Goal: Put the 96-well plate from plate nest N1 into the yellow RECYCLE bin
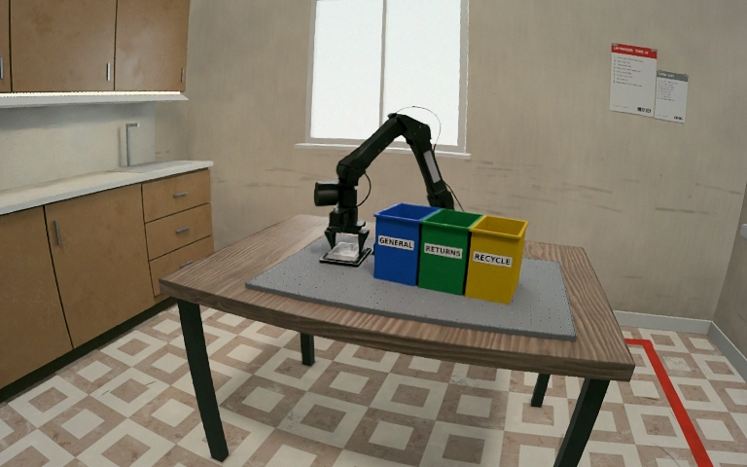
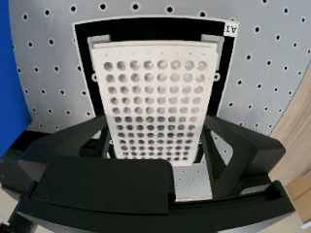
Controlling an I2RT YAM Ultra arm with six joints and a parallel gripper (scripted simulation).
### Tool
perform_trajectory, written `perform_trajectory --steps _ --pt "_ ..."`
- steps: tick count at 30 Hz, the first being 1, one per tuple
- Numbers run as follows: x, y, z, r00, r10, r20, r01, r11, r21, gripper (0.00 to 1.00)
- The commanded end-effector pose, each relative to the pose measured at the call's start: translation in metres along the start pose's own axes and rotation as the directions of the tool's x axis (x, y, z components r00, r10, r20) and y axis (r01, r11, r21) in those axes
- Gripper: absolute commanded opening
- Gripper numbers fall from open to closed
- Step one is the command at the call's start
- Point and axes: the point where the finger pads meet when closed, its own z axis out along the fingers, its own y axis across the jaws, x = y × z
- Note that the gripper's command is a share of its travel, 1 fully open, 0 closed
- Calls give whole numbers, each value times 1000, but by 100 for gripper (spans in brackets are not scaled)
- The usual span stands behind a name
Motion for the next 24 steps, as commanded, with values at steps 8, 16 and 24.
perform_trajectory --steps 8,16,24 --pt "-4 -2 -4 1000 0 16 0 1000 7 0" --pt "-7 -4 -18 999 -6 38 5 1000 23 0" --pt "-8 -6 -33 999 -5 38 4 1000 24 0"
